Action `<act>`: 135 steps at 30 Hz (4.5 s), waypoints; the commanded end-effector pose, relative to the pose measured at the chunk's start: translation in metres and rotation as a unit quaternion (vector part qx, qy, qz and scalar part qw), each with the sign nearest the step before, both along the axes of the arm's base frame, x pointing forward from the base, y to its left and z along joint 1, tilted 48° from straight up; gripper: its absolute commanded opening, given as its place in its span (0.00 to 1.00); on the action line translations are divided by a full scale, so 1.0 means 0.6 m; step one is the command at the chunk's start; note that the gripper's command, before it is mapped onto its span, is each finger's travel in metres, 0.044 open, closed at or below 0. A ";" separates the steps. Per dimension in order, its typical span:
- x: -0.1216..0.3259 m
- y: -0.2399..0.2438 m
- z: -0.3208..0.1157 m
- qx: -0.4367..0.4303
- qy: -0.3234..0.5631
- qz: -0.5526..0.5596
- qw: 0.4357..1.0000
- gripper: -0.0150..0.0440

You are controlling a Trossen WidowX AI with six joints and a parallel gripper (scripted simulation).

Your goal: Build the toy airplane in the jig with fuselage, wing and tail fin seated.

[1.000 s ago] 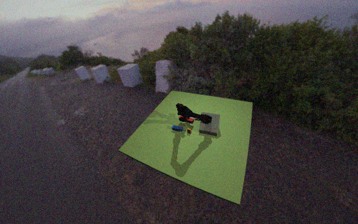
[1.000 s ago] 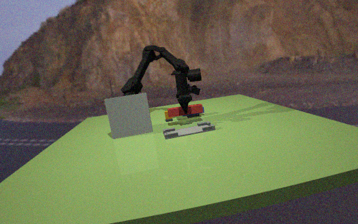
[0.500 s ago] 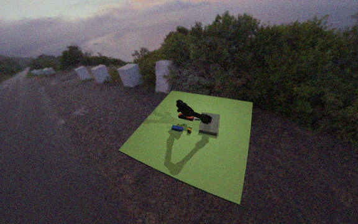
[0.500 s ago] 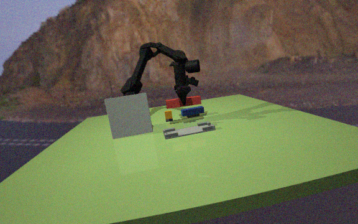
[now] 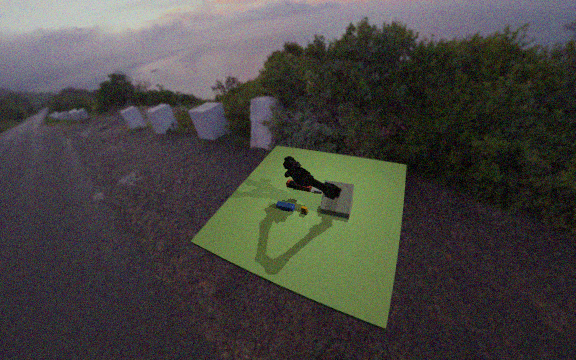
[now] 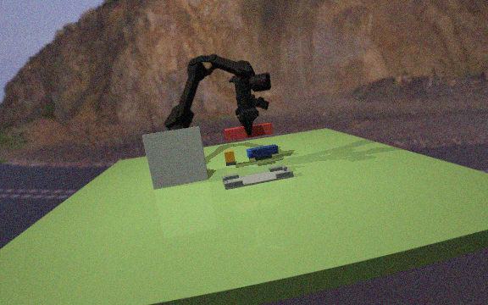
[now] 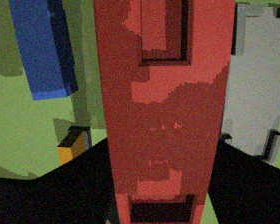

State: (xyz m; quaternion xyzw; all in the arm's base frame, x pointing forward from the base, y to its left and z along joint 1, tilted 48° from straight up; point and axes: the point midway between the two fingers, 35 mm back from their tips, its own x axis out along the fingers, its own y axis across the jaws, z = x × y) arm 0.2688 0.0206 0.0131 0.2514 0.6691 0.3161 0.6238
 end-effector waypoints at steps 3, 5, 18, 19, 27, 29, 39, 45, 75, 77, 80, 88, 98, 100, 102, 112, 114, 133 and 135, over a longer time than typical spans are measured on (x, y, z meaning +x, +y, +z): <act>0.008 -0.014 -0.026 -0.003 0.000 -0.002 1.000 0.25; 0.009 -0.018 -0.036 -0.004 0.001 -0.002 1.000 0.25; 0.015 -0.043 -0.100 -0.006 0.006 -0.008 1.000 0.25; 0.016 -0.045 -0.105 -0.006 0.007 -0.009 1.000 0.25; 0.014 -0.058 -0.146 -0.007 0.010 -0.012 1.000 0.25; 0.014 -0.062 -0.156 -0.007 0.011 -0.013 1.000 0.25; 0.006 -0.076 -0.208 -0.007 0.015 -0.017 1.000 0.25; 0.000 -0.084 -0.240 -0.007 0.018 -0.019 1.000 0.25; -0.002 -0.083 -0.250 -0.007 0.018 -0.020 1.000 0.58; -0.003 -0.079 -0.254 -0.007 0.018 -0.020 1.000 0.58; -0.003 -0.073 -0.260 -0.007 0.018 -0.020 1.000 0.58; -0.005 -0.058 -0.275 -0.007 0.018 -0.020 1.000 0.58; -0.008 -0.039 -0.293 -0.006 0.018 -0.020 1.000 0.58; -0.009 -0.038 -0.294 -0.006 0.018 -0.020 1.000 0.58; -0.009 -0.038 -0.294 -0.006 0.018 -0.020 1.000 0.58; -0.006 -0.040 -0.292 -0.008 0.015 -0.016 1.000 0.35; -0.006 -0.040 -0.292 -0.008 0.015 -0.016 1.000 0.35; -0.006 -0.040 -0.292 -0.008 0.015 -0.016 1.000 1.00; -0.006 -0.040 -0.292 -0.008 0.015 -0.016 1.000 1.00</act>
